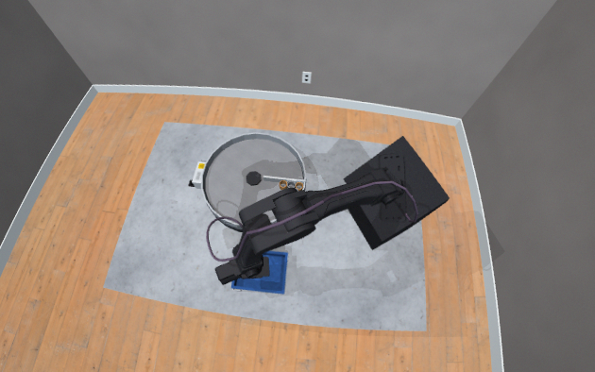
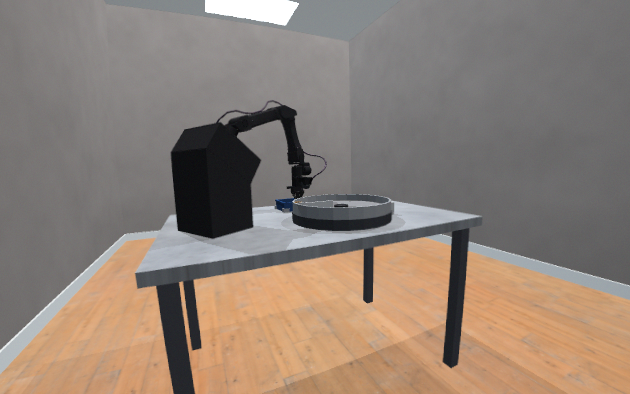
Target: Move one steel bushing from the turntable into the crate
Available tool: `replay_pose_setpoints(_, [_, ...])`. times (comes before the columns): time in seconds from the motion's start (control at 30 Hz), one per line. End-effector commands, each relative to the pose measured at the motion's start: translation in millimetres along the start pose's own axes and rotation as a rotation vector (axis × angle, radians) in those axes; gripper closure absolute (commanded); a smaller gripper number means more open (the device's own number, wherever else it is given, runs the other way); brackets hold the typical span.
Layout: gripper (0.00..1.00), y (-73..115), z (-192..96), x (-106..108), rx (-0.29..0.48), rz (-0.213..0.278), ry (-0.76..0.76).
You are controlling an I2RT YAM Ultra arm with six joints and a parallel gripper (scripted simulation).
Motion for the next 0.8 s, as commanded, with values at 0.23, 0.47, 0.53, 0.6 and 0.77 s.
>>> replay_pose_setpoints(0.23, [1.00, 9.9, -0.3, 5.2, -0.003, 0.019, -0.004])
replay_pose_setpoints(0.47, [1.00, 12.2, -3.4, 8.7, -0.001, 0.024, -0.004])
replay_pose_setpoints(0.53, [1.00, 12.2, -3.4, 8.7, -0.001, 0.024, -0.004])
replay_pose_setpoints(0.6, [1.00, 12.2, -3.4, 8.7, -0.001, 0.024, -0.004])
replay_pose_setpoints(0.77, [1.00, 12.2, -3.4, 8.7, -0.001, 0.024, -0.004])
Point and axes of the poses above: the point where the finger pads meet when closed, its own y axis back along the fingers, its own x axis across the jaws, z = x × y, the point moved 8 cm from there along y, back along the fingers
